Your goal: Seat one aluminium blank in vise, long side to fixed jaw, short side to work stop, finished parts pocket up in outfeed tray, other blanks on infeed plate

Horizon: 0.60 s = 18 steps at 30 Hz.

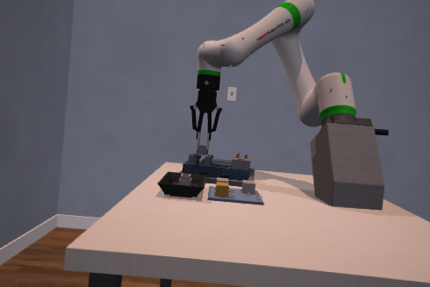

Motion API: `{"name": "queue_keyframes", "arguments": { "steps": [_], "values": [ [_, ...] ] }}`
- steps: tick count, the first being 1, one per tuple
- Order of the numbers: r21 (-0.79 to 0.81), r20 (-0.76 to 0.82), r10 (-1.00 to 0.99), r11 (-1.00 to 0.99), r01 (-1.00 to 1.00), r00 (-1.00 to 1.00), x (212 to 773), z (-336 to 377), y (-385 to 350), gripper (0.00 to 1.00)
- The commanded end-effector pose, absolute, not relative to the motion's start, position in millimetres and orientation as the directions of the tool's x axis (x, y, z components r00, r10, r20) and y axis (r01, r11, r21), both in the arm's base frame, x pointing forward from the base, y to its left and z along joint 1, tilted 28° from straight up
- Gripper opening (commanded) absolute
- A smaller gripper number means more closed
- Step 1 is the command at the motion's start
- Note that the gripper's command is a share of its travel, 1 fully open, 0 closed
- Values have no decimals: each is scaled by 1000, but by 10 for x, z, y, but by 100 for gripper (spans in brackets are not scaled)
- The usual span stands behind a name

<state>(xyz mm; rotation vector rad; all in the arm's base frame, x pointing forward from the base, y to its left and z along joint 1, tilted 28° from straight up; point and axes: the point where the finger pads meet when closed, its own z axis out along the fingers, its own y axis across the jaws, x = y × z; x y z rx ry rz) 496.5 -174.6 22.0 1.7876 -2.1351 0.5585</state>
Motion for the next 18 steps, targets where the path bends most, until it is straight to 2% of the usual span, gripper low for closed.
{"name": "queue_keyframes", "arguments": {
  "steps": [1,18],
  "values": [
    [-102,465,-867,150,-983,-180,4966,261,-1723,0],
    [-102,465,-867,150,-983,-180,4962,454,-1618,0]
  ]
}}
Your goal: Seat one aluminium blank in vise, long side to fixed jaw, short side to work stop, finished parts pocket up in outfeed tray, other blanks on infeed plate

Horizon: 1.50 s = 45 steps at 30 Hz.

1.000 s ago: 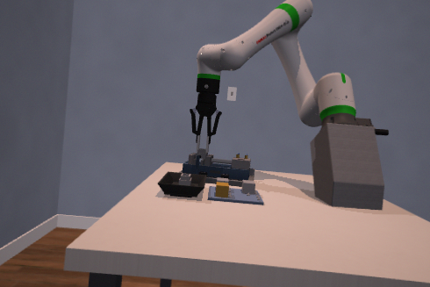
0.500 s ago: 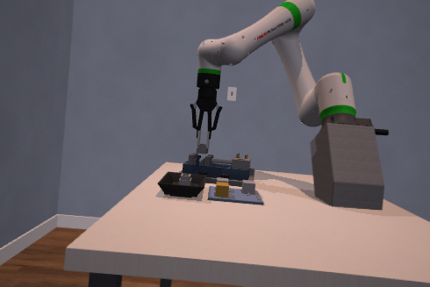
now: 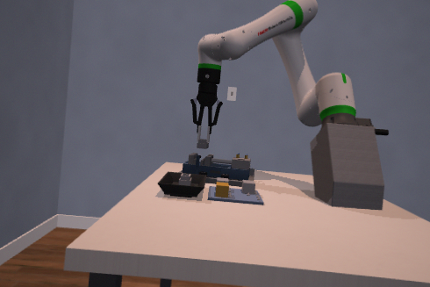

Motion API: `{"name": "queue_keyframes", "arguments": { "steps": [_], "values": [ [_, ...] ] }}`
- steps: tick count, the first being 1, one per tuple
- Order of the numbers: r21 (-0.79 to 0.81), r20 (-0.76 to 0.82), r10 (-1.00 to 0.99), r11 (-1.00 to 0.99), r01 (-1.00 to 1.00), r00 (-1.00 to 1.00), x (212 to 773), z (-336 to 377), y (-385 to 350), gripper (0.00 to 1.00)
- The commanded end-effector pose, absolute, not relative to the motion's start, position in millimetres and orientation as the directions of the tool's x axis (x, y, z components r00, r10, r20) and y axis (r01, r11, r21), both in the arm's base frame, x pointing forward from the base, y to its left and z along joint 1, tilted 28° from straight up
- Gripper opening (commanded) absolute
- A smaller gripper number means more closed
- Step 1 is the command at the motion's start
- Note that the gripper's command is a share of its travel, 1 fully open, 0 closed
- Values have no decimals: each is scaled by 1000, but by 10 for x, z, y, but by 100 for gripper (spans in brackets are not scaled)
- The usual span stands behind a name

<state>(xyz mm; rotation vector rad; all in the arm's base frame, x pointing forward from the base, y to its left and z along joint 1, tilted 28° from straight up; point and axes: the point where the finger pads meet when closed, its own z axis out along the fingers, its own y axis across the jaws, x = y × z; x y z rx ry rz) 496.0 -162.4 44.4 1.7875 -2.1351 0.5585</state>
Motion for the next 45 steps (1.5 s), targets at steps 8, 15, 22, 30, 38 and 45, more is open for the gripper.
{"name": "queue_keyframes", "arguments": {
  "steps": [8,15,22,30,38,45],
  "values": [
    [-102,465,-867,150,-983,-180,4961,471,-1609,0],
    [-100,464,-868,146,-984,-176,5021,428,-1512,0],
    [-87,460,-875,124,-988,-150,5347,115,-848,0],
    [-75,460,-879,102,-992,-125,5552,-224,-178,0],
    [-61,464,-881,77,-995,-96,5650,-658,608,0],
    [-53,470,-879,59,-997,-77,5631,-978,1137,0]
  ]
}}
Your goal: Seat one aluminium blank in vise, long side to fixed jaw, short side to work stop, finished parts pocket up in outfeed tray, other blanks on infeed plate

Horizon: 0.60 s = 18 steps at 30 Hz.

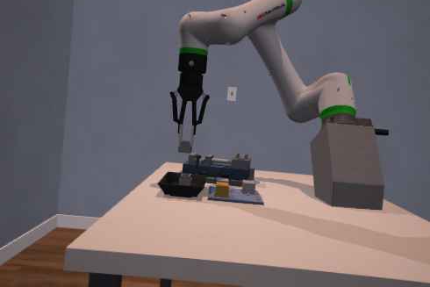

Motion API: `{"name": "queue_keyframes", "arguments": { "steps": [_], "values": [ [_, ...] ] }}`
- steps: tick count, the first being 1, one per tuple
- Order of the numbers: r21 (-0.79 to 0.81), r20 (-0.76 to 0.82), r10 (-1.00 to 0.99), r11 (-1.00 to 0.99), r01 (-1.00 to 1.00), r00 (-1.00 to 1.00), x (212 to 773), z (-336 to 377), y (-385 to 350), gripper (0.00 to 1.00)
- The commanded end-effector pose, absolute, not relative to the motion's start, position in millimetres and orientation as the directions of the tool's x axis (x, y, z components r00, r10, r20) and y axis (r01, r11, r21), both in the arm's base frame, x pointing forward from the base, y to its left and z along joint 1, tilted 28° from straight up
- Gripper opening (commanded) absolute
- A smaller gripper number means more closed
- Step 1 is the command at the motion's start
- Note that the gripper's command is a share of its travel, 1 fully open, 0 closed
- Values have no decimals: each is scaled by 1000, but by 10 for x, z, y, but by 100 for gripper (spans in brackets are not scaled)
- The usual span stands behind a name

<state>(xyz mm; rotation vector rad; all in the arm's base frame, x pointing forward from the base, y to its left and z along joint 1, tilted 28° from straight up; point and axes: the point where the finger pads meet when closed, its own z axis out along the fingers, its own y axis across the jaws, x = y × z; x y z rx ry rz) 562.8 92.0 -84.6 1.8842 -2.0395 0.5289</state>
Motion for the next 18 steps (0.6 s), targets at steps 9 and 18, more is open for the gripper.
{"name": "queue_keyframes", "arguments": {
  "steps": [9,18],
  "values": [
    [-49,474,-878,50,-998,-68,5594,-1153,1409,0],
    [-49,474,-878,50,-998,-68,5594,-1153,1409,0]
  ]
}}
